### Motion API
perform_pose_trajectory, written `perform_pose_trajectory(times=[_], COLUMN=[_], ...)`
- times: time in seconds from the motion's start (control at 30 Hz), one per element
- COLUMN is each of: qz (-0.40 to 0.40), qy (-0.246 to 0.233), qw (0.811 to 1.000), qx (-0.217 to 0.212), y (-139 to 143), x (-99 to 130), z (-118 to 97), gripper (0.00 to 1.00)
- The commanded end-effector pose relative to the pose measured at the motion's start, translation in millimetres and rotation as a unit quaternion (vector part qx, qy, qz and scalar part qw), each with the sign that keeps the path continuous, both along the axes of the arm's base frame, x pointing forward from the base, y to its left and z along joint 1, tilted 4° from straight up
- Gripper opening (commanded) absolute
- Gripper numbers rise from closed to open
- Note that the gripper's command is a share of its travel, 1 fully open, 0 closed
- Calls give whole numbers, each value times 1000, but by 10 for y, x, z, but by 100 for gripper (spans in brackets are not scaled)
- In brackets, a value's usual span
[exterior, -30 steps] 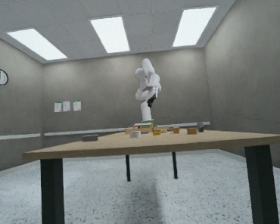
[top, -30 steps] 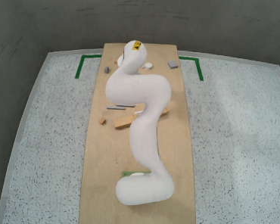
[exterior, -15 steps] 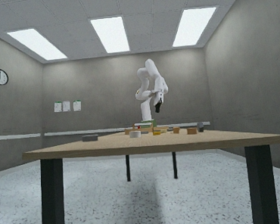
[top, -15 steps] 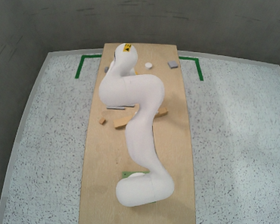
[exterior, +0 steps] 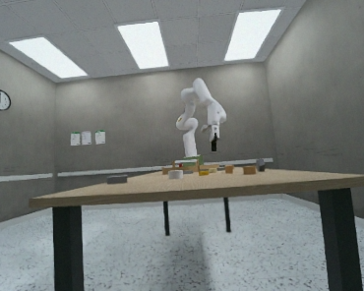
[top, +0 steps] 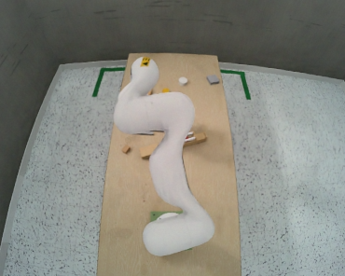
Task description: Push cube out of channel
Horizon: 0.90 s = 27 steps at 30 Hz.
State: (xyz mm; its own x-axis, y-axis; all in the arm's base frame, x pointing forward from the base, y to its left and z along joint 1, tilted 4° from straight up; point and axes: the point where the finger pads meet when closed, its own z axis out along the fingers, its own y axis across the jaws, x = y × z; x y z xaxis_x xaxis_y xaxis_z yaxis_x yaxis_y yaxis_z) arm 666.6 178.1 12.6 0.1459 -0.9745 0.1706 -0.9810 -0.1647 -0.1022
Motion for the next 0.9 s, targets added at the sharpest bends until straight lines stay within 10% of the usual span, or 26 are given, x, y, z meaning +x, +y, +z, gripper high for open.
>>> perform_pose_trajectory(times=[0.0, 0.87], qz=[-47, -82], qy=[33, 52], qw=[998, 994], qx=[29, 45], y=[247, 426], x=[-286, -498], z=[-119, -203], gripper=[0, 0])
